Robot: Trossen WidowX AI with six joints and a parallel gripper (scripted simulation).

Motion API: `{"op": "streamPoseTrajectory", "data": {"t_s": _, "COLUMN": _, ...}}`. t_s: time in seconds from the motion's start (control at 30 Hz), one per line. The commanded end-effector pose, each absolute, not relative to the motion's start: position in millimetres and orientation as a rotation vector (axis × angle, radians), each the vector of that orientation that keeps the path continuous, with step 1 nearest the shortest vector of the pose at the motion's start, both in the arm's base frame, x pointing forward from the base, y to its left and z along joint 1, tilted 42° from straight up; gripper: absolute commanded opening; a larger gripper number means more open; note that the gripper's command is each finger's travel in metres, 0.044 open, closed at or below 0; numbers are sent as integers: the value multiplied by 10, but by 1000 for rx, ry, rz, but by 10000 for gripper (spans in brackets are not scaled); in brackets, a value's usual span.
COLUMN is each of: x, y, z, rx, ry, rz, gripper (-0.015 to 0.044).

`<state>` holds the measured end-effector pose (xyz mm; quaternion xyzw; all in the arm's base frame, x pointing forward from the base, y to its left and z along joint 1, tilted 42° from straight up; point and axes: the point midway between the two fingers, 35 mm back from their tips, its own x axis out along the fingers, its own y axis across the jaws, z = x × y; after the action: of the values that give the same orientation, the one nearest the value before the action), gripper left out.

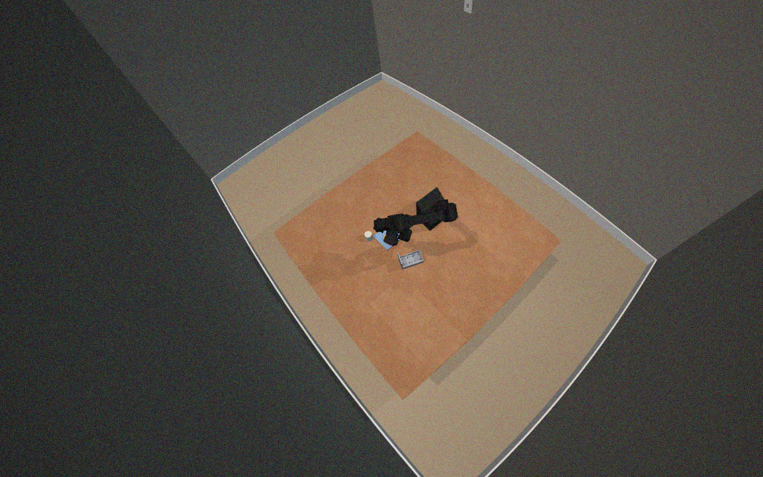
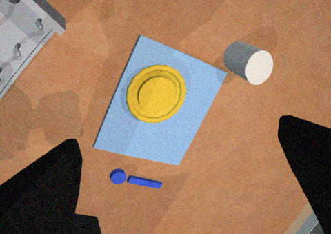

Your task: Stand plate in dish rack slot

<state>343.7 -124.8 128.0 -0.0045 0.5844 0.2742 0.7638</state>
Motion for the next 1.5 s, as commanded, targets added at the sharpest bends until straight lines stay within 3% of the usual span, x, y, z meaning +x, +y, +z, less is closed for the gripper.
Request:
{"op": "streamPoseTrajectory", "data": {"t_s": 0.0, "x": 3376, "y": -1387, "z": 1049, "rx": 144, "ry": 1316, "rz": 576, "gripper": 400}}
{"op": "streamPoseTrajectory", "data": {"t_s": 0.6, "x": 3096, "y": -1715, "z": 403, "rx": 593, "ry": 1412, "rz": 509, "gripper": 400}}
{"op": "streamPoseTrajectory", "data": {"t_s": 0.93, "x": 3139, "y": -987, "z": -442, "rx": 595, "ry": 1410, "rz": 512, "gripper": 400}}
{"op": "streamPoseTrajectory", "data": {"t_s": 1.47, "x": 3176, "y": -847, "z": -573, "rx": 596, "ry": 1409, "rz": 512, "gripper": 400}}
